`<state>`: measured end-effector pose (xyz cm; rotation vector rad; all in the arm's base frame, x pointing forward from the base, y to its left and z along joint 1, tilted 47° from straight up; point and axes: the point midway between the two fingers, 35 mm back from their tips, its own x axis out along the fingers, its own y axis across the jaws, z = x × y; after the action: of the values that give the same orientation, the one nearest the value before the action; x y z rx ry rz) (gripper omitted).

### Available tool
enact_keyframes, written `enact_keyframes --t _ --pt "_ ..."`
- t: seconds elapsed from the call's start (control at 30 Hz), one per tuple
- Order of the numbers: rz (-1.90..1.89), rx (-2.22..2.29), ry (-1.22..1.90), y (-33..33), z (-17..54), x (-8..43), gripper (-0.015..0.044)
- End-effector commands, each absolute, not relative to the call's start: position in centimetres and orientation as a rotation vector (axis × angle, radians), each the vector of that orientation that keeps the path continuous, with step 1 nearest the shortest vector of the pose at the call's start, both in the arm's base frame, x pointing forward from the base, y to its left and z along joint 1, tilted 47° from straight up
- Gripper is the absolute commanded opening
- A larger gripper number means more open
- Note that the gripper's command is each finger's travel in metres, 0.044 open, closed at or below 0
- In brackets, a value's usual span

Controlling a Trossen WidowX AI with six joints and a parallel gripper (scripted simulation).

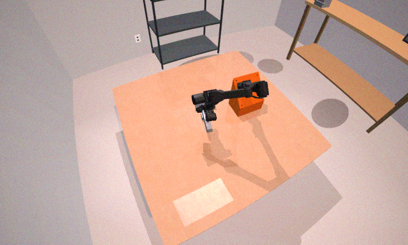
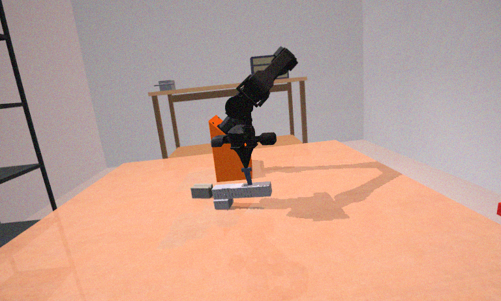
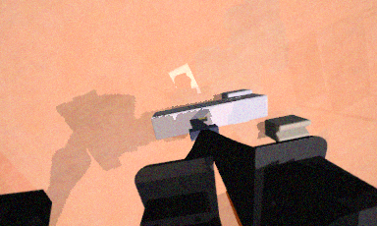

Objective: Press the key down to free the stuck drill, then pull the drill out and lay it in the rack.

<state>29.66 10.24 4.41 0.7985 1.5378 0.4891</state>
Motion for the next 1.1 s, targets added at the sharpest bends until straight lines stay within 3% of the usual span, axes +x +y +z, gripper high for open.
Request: enact_keyframes --t 0.0,0.53,0.83,1.07 --pt "0.523 0.779 1.561 11.8 3.9 29.1 0.0" --pt "0.524 0.78 1.561 12.6 3.4 29.1 0.0" --pt "0.521 0.777 1.562 6.9 8.0 29.8 0.0236" --pt "0.665 0.622 1.471 6.7 4.6 30.3 0.042"
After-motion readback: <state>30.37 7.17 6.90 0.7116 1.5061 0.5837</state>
